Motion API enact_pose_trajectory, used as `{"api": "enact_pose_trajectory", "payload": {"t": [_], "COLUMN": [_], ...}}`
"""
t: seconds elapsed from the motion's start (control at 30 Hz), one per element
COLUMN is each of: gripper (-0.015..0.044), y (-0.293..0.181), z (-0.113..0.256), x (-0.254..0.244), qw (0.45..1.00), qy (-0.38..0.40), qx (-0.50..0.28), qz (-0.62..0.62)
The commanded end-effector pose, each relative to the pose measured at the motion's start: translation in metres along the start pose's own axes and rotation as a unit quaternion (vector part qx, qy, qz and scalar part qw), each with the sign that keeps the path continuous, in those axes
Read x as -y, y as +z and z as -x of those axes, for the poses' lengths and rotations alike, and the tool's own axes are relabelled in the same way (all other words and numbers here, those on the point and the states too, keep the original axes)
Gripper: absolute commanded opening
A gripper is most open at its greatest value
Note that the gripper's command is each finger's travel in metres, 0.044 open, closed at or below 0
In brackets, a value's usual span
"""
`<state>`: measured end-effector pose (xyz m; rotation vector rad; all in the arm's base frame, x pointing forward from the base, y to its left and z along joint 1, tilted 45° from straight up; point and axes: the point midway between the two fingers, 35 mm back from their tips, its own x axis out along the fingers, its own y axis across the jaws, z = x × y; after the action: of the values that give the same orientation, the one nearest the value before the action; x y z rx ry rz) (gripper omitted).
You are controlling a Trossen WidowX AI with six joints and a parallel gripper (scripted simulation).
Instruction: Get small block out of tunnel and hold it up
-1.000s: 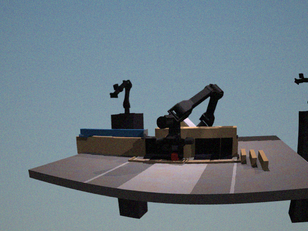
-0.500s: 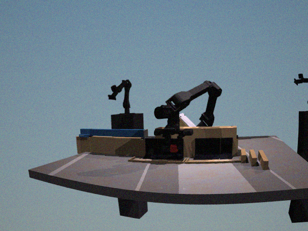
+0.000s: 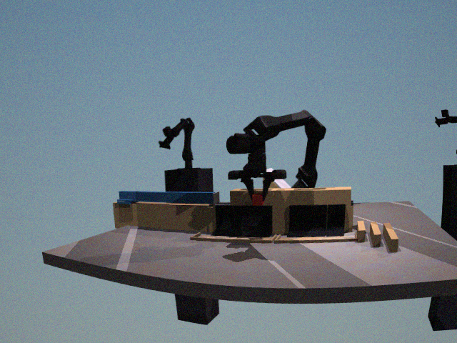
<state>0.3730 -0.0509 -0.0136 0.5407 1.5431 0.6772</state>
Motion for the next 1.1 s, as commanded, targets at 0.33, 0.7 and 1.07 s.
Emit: {"api": "enact_pose_trajectory", "payload": {"t": [0.33, 0.7, 1.07], "gripper": [0.0, 0.0, 0.0], "y": [-0.004, -0.005, 0.009], "z": [0.038, 0.045, 0.044], "x": [-0.003, -0.028, -0.033], "qw": [1.0, 0.972, 0.966], "qy": [-0.006, -0.023, -0.02], "qx": [0.029, 0.232, 0.257], "qz": [-0.003, -0.003, 0.001]}}
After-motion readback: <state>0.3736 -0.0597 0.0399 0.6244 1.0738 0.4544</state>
